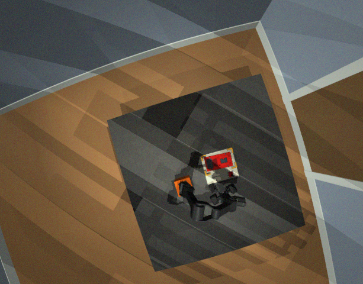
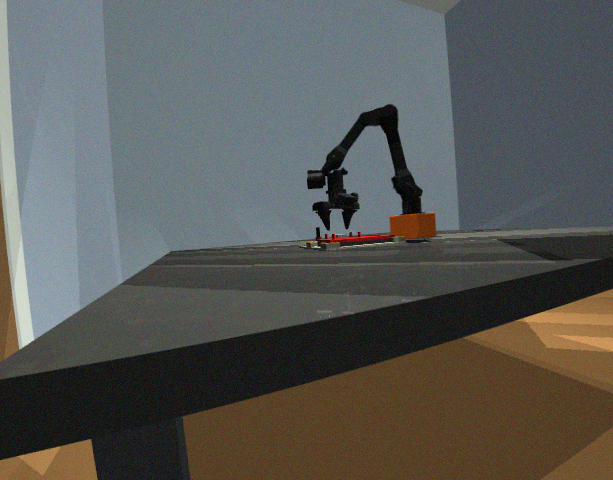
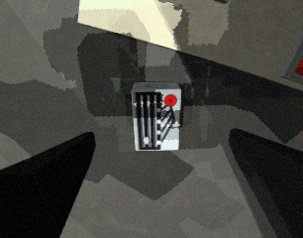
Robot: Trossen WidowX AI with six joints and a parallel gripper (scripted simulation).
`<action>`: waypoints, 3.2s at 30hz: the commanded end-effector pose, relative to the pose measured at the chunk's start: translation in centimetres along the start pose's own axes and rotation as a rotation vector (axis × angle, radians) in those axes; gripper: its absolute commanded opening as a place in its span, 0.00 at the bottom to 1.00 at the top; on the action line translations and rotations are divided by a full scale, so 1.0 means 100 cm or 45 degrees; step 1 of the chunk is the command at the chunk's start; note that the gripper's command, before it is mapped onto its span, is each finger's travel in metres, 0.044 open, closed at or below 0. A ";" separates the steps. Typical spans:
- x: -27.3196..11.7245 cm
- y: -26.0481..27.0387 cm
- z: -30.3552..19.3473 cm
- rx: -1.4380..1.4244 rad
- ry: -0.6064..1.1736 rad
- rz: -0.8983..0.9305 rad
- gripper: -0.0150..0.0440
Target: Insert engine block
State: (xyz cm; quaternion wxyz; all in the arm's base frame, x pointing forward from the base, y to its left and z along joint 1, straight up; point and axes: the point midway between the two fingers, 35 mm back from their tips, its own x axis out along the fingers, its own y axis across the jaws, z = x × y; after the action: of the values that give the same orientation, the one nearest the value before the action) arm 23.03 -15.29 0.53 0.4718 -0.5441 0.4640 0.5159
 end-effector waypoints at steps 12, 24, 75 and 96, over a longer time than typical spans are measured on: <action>0.025 0.003 0.002 0.006 -0.005 0.016 1.00; 0.029 0.003 0.002 0.006 -0.005 0.016 0.64; -0.085 0.006 0.004 0.006 -0.004 0.016 0.25; -0.086 -0.025 0.021 0.412 -0.002 0.011 0.25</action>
State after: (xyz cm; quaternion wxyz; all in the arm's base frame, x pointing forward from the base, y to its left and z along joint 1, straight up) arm 23.97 -13.04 9.21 0.5358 -0.4737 0.5269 0.4593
